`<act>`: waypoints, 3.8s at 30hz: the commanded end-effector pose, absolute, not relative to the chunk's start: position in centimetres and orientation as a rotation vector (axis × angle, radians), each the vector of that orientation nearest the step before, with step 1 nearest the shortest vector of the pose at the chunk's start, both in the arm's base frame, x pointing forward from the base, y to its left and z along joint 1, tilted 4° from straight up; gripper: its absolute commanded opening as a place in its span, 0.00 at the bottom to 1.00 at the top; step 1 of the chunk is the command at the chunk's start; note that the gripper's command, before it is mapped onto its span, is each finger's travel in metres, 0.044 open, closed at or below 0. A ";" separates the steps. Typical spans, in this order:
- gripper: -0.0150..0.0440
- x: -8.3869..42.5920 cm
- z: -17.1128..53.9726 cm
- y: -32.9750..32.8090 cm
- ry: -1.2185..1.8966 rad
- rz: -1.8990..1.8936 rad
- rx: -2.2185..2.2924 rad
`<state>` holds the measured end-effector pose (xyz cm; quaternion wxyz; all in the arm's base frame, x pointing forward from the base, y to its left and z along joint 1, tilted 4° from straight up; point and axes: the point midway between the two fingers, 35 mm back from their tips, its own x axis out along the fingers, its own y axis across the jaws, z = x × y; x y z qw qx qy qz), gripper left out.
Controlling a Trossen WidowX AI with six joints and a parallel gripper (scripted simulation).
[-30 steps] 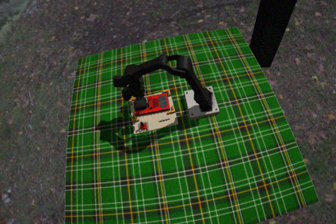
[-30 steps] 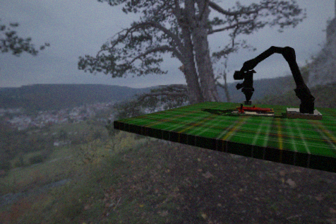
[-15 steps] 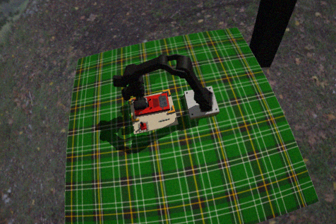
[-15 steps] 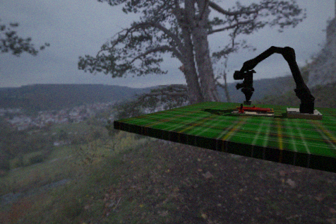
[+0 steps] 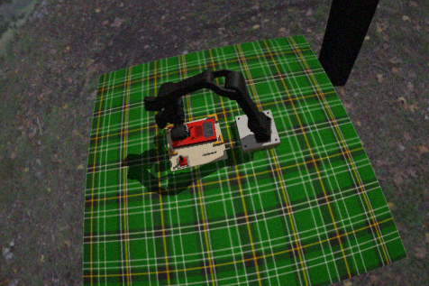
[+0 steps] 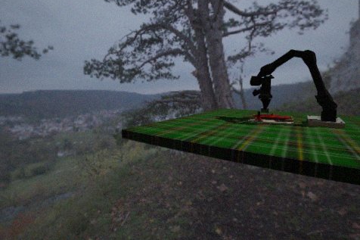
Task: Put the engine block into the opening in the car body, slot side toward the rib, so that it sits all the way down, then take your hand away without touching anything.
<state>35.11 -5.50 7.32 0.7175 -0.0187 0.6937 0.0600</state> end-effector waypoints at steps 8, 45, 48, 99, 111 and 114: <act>0.52 35.1 7.1 -5.6 1.536 0.130 -0.043; 0.52 35.1 6.6 -5.5 1.536 0.128 -0.040; 0.52 35.1 6.5 -5.5 1.536 0.128 -0.041; 0.52 35.1 5.8 -5.5 1.536 0.128 -0.041; 0.52 35.1 5.7 -5.5 1.536 0.126 -0.039; 0.52 35.1 5.6 -5.5 1.536 0.126 -0.039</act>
